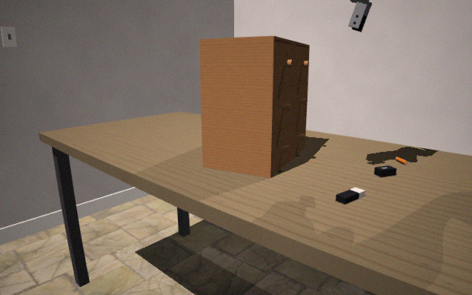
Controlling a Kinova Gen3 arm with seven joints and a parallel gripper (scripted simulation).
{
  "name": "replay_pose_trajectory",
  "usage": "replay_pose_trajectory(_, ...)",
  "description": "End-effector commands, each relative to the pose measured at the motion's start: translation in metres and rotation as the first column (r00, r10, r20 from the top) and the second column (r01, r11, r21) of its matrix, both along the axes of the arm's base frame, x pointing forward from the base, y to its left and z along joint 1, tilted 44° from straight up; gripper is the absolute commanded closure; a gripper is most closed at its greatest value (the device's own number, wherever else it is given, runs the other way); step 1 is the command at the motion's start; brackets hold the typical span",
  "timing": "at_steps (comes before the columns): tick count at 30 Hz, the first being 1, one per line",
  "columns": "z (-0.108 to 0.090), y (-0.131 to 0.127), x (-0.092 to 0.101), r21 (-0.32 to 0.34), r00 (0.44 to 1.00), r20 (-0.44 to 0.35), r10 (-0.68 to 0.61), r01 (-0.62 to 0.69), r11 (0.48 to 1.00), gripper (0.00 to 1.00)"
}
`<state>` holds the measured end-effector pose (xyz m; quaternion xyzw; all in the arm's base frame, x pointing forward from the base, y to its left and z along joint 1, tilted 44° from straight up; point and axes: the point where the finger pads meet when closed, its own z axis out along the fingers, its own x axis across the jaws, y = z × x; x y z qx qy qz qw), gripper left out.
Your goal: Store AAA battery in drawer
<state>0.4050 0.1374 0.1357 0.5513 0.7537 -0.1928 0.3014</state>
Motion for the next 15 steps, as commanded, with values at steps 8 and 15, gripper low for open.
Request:
replay_pose_trajectory(8, -0.007, -0.008, 0.004, 0.016, 0.995, 0.069, 0.069, -0.07, 0.997, 0.0)
replay_pose_trajectory(15, -0.016, -0.015, 0.011, 0.03, 0.981, 0.14, 0.131, -0.137, 0.99, 0.0)
